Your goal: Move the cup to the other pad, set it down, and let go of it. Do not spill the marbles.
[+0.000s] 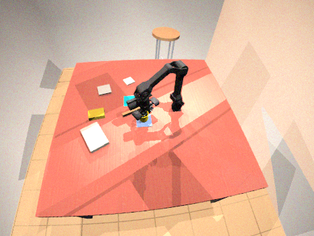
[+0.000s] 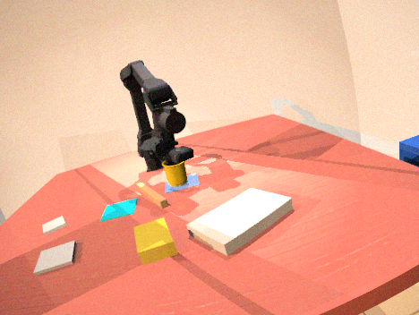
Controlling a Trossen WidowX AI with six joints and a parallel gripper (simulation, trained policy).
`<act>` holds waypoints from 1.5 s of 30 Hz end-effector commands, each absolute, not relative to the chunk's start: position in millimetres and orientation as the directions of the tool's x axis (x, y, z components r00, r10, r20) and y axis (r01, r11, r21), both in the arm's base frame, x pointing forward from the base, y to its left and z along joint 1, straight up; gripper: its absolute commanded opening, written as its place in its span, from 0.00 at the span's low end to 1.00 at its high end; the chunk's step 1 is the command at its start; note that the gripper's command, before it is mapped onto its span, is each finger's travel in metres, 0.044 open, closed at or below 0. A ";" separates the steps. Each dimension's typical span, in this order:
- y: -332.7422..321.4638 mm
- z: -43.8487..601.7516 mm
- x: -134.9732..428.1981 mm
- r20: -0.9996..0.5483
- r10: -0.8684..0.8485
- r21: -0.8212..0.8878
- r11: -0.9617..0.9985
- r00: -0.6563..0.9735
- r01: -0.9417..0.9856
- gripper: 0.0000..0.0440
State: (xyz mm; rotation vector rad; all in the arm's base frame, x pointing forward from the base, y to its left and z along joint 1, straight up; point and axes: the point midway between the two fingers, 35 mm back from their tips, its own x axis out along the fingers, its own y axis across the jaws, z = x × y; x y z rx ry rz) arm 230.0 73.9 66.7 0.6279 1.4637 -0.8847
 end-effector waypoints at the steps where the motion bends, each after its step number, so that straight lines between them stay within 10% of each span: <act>1: 71.6 72.6 232.1 -0.989 -0.122 -0.138 0.553 -0.084 0.822 0.05; 45: -6.9 141.4 293.4 -0.981 -0.094 0.142 0.251 0.171 0.957 0.00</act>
